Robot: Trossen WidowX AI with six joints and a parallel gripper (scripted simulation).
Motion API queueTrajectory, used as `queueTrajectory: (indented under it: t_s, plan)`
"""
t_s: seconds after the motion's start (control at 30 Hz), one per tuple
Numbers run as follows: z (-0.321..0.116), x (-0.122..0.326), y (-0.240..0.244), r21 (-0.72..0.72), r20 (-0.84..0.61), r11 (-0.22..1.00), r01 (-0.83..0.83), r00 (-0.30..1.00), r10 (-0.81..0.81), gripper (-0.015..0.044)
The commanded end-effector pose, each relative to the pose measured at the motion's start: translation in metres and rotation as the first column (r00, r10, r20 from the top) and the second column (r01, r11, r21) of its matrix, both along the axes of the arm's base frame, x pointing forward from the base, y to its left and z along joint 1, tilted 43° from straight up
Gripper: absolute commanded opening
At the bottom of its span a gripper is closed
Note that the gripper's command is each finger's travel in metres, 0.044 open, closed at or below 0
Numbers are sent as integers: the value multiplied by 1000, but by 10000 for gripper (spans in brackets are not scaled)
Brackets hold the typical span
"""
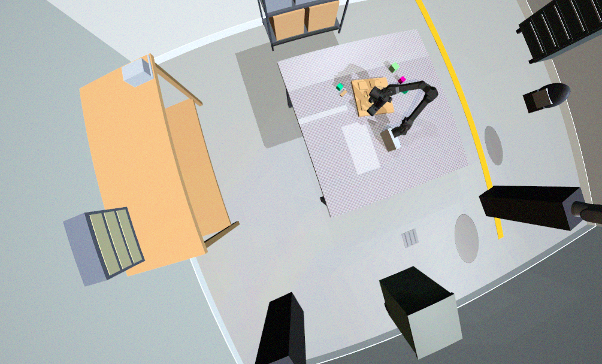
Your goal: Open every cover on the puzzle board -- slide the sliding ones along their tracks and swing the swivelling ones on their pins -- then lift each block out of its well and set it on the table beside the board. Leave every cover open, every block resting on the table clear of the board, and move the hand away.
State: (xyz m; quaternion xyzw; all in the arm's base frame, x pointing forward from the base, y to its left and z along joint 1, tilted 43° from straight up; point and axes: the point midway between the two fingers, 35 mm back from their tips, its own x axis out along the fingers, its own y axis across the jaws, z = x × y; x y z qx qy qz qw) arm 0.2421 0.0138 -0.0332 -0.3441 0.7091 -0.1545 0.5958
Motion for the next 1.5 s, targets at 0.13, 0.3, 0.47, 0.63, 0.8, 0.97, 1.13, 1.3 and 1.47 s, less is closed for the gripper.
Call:
queueTrajectory:
  t_s: [0.13, 0.3, 0.47, 0.63, 0.8, 0.97, 1.13, 1.3, 1.47]
  plan:
    - [4, 1, 4, -1, 70, 997, 76, 995, -76, 144]
    - [8, 2, 8, 4, 161, 984, 176, 971, -175, 144]
    - [12, 3, 13, 20, 250, 962, 274, 930, -270, 144]
    - [17, 3, 17, 43, 334, 929, 367, 871, -359, 144]
    - [22, 4, 21, 75, 413, 888, 454, 796, -442, 144]
    - [26, 4, 26, 115, 485, 838, 533, 707, -516, 144]
    - [31, 4, 30, 162, 548, 781, 603, 604, -579, 144]
    - [36, 4, 34, 215, 602, 718, 662, 489, -631, 144]
    - [41, 4, 38, 273, 645, 650, 710, 366, -671, 144]
